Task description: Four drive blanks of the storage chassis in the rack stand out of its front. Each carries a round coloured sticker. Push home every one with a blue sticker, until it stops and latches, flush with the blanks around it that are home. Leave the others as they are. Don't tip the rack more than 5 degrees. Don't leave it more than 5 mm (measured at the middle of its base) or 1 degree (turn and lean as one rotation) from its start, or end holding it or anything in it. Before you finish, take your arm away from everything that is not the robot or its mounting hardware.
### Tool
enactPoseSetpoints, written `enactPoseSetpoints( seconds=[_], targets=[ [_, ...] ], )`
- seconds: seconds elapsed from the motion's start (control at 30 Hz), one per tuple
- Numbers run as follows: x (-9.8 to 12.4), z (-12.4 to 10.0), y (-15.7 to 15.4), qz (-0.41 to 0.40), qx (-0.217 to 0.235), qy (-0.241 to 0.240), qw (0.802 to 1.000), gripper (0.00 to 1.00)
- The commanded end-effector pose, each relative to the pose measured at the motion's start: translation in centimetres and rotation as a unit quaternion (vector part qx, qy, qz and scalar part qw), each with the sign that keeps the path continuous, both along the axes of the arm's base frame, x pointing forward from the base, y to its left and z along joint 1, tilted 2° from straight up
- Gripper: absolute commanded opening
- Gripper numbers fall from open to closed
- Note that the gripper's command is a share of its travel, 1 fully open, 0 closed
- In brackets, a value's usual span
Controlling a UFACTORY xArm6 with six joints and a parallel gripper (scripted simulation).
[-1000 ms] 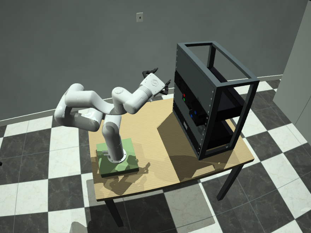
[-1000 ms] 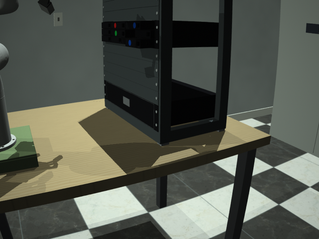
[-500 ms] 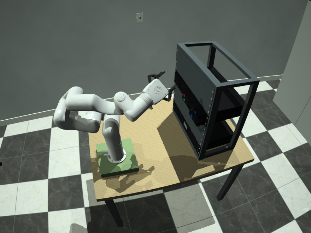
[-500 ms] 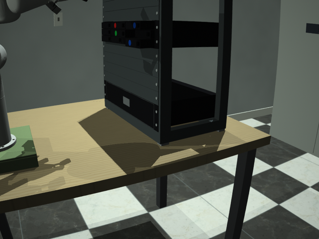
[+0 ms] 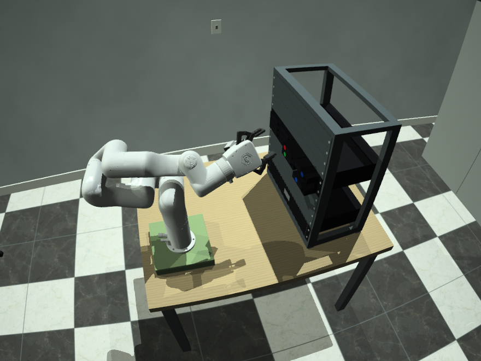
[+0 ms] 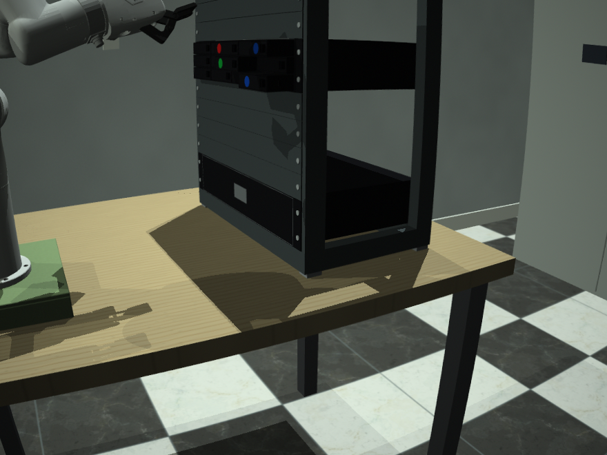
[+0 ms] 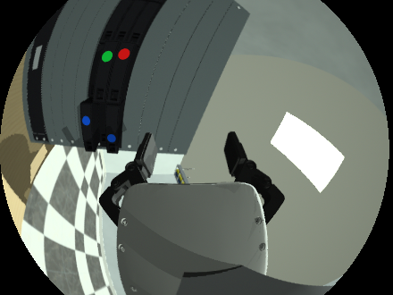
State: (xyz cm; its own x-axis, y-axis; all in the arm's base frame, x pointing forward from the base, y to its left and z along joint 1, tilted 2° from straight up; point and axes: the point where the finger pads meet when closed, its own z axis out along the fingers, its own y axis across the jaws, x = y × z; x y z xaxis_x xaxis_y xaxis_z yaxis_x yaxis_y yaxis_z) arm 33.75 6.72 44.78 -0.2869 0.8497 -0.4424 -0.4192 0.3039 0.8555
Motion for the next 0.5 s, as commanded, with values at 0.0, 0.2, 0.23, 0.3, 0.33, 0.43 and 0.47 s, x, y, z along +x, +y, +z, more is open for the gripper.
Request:
enactPoseSetpoints(
  seconds=[0.0, 0.2, 0.23, 0.3, 0.33, 0.43, 0.47],
  targets=[
    [0.3, -2.1, -1.0, -0.037, 0.045, 0.034, 0.998, 1.00],
    [0.4, -4.2, -1.4, -0.051, 0.072, 0.066, 0.994, 1.00],
    [0.4, -4.7, -1.4, -0.054, 0.078, 0.073, 0.993, 1.00],
    [0.4, -5.7, -1.5, -0.060, 0.090, 0.088, 0.990, 1.00],
    [0.3, -6.2, -1.5, -0.062, 0.095, 0.095, 0.989, 1.00],
    [0.2, -7.5, -1.6, -0.069, 0.109, 0.115, 0.985, 1.00],
    [0.2, -7.9, -1.6, -0.071, 0.114, 0.122, 0.983, 1.00]
  ],
)
